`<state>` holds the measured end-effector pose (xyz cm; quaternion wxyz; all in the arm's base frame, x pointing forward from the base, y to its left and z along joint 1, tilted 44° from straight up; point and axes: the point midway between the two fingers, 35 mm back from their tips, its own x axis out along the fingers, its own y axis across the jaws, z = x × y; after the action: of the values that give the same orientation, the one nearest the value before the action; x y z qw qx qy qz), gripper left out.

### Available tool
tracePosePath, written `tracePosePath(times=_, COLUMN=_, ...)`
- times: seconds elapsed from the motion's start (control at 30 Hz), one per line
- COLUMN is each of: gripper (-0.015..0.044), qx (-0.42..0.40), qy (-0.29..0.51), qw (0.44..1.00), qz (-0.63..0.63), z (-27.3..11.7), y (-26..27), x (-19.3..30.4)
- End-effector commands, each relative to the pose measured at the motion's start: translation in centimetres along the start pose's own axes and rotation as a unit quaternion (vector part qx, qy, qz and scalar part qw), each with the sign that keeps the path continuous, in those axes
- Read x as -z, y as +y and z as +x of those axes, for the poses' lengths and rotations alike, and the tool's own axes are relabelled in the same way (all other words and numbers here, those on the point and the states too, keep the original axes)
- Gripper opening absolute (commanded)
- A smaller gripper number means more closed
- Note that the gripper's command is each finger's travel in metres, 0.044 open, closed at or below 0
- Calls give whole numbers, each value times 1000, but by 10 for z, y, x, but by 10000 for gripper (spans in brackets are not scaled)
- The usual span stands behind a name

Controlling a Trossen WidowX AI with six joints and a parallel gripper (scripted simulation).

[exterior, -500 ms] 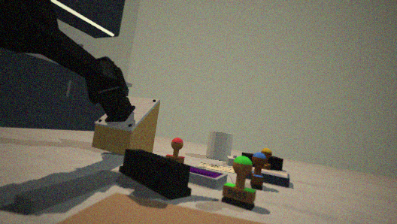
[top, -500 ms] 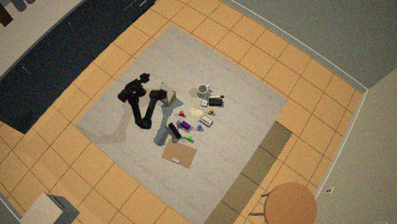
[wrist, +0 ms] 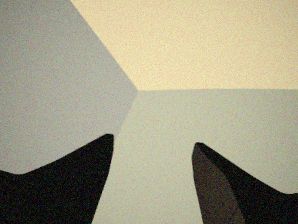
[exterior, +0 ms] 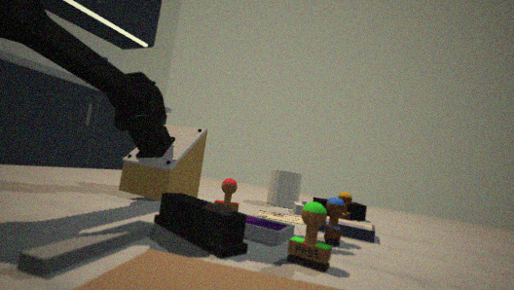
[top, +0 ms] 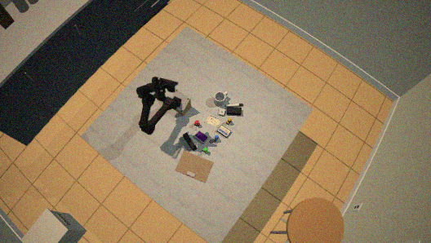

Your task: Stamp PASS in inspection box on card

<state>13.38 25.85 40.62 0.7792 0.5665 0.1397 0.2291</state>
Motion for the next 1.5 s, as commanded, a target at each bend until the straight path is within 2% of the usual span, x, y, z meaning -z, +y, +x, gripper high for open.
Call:
tracePosePath(times=0.0, gripper=211, qx=39, qy=-28, qw=996, qz=-68, z=27, y=-18, x=-6)
tracePosePath(times=0.2, gripper=211, qx=142, qy=-74, qw=965, qz=-207, z=73, y=-59, x=-31)
tracePosePath(times=0.4, gripper=211, qx=290, qy=-98, qw=889, qz=-339, z=114, y=-121, x=-84)
tracePosePath(times=0.7, gripper=211, qx=498, qy=-61, qw=752, qz=-428, z=128, y=-218, x=-184)
tracePosePath(times=0.83, gripper=211, qx=584, qy=-16, qw=679, qz=-445, z=116, y=-260, x=-226)
tracePosePath(times=1.0, gripper=211, qx=684, qy=80, qw=576, qz=-440, z=82, y=-317, x=-280)
tracePosePath(times=1.13, gripper=211, qx=736, qy=141, qw=516, qz=-415, z=52, y=-348, x=-311)
tracePosePath(times=1.33, gripper=211, qx=805, qy=263, qw=417, qz=-330, z=-26, y=-401, x=-351)
tracePosePath(times=1.47, gripper=211, qx=814, qy=293, qw=397, qz=-305, z=-46, y=-411, x=-358)
